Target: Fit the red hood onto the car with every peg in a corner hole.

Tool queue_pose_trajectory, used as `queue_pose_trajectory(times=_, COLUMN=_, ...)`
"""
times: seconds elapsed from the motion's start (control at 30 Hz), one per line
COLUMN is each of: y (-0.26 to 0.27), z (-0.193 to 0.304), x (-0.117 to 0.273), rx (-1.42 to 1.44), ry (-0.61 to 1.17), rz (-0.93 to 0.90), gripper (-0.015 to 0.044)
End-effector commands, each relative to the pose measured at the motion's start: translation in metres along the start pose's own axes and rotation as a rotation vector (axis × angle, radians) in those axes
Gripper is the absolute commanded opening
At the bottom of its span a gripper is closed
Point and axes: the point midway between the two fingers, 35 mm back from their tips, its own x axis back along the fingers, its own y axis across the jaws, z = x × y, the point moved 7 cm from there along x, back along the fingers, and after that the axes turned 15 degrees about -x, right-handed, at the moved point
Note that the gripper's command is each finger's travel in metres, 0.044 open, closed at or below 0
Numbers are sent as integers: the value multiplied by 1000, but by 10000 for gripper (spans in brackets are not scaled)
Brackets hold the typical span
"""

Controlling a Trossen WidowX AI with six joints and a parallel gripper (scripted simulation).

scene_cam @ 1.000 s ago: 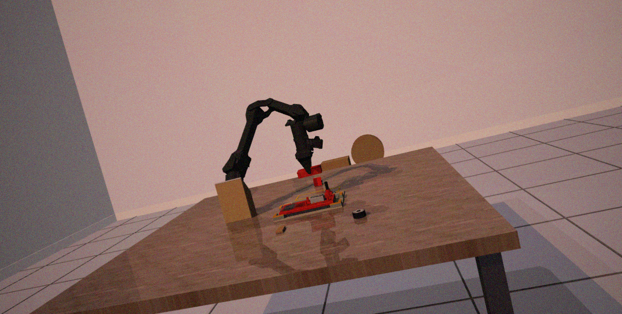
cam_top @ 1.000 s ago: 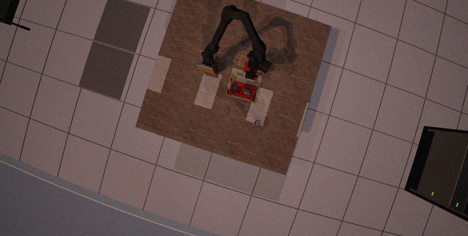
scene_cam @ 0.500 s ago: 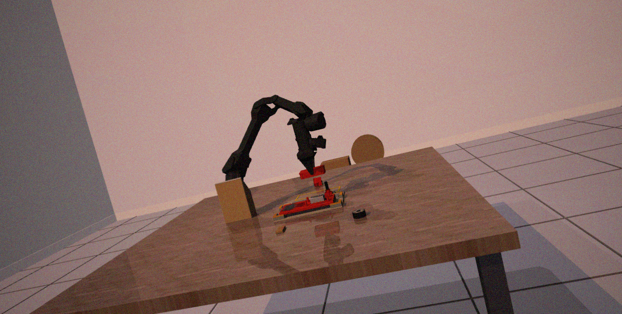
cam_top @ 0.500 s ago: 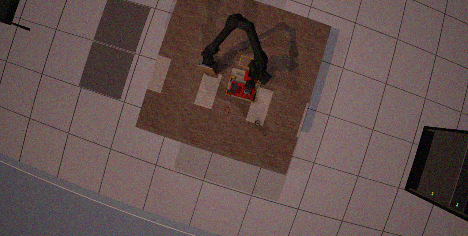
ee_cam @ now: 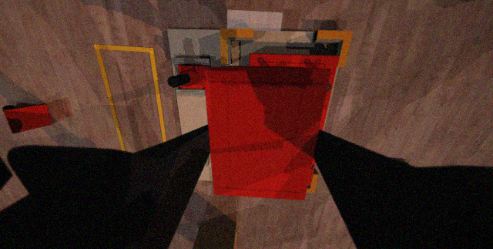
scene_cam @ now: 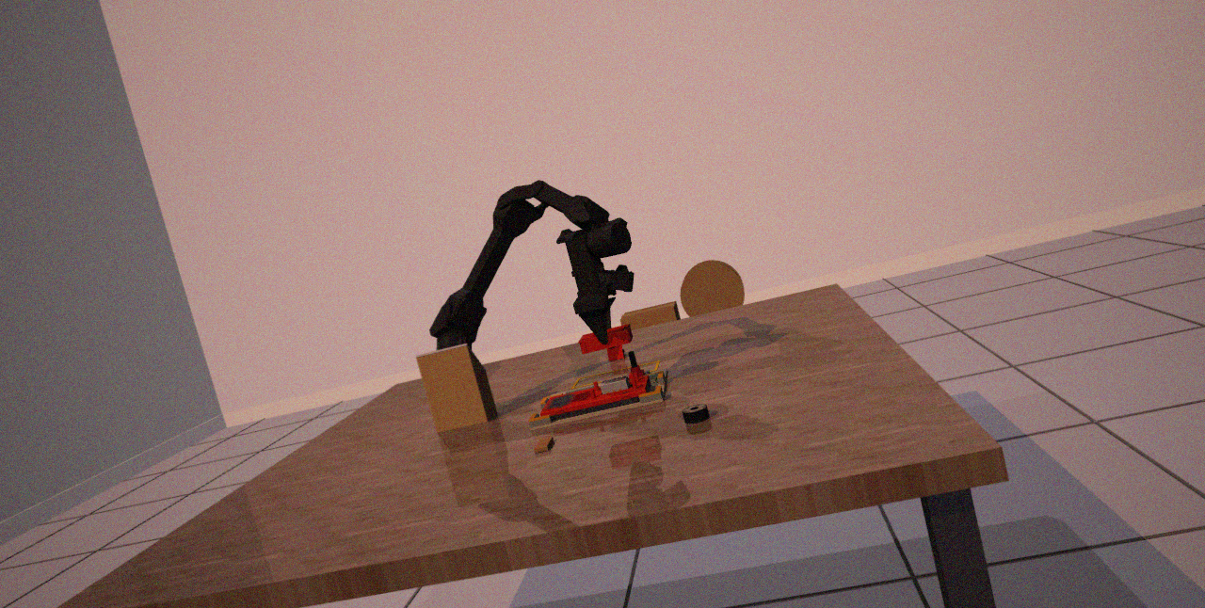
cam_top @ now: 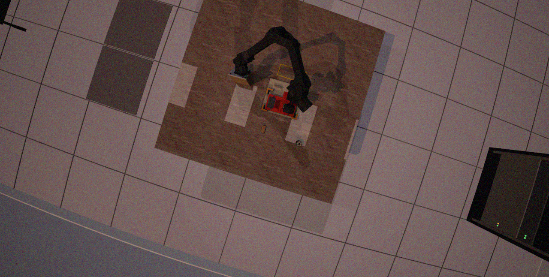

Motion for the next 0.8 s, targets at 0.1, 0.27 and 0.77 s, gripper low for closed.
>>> queue_pose_trajectory(times=0.1, y=-30, z=-8, x=-4, rx=-8, ry=7, rz=-4, gripper=0)
queue_pose_trajectory(times=0.27, y=-41, z=-10, x=-5, rx=-9, ry=7, rz=-8, gripper=0)
queue_pose_trajectory(times=0.77, y=-40, z=-9, x=-54, rx=-9, ry=7, rz=-10, gripper=0)
